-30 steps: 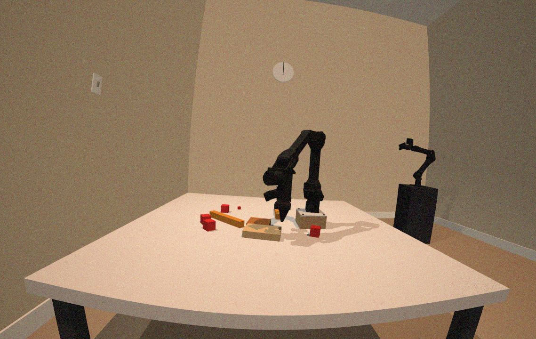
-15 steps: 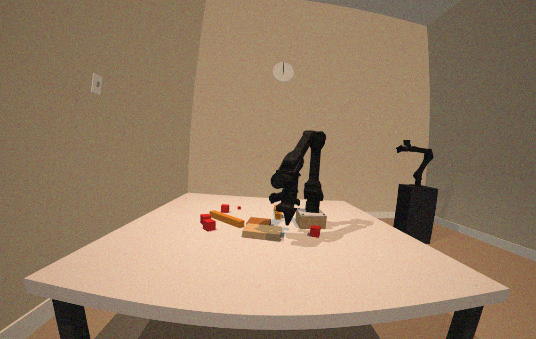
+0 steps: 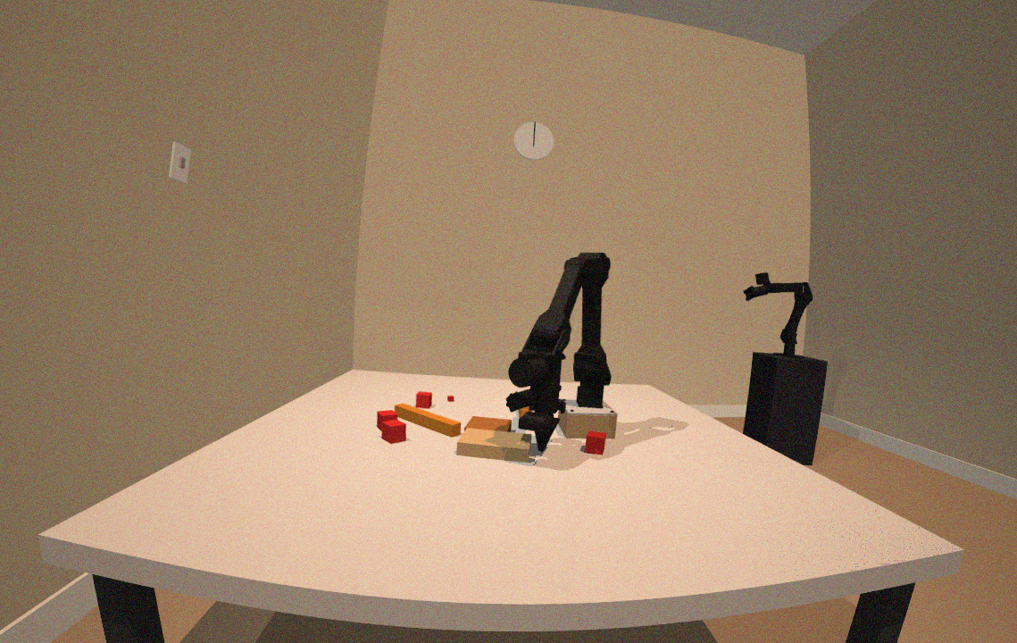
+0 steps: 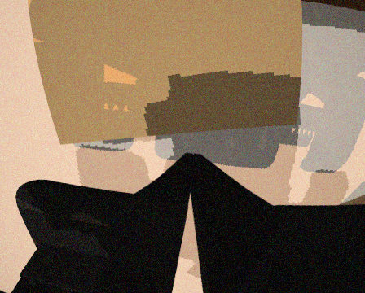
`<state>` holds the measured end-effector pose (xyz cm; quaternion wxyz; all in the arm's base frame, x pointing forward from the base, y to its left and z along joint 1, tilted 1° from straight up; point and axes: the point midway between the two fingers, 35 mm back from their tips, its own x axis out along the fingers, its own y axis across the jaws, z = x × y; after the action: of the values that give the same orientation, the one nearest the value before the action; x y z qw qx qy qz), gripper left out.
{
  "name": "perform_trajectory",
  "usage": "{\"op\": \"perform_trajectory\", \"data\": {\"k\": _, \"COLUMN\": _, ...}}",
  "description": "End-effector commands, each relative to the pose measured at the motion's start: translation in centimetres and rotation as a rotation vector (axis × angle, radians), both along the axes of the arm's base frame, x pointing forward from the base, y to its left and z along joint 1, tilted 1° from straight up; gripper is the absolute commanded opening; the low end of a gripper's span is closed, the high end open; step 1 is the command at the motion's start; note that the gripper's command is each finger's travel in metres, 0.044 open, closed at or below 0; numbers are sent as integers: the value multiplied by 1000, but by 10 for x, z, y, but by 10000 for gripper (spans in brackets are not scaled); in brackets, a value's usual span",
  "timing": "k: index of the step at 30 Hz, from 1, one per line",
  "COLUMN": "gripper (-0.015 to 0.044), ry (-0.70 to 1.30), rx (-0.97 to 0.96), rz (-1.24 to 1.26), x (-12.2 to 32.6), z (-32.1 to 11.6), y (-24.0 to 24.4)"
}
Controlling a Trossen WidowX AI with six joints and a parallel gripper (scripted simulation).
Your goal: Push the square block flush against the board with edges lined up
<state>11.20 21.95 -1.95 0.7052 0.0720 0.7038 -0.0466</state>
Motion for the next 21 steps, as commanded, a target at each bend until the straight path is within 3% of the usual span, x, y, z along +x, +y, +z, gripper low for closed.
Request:
{"op": "perform_trajectory", "data": {"k": 1, "gripper": 0, "ry": -1, "rx": -2, "rz": 2, "x": 7, "z": -2, "y": -1}}
{"op": "perform_trajectory", "data": {"k": 21, "gripper": 0, "ry": -2, "rx": -2, "rz": 2, "x": 18, "z": -2, "y": -2}}
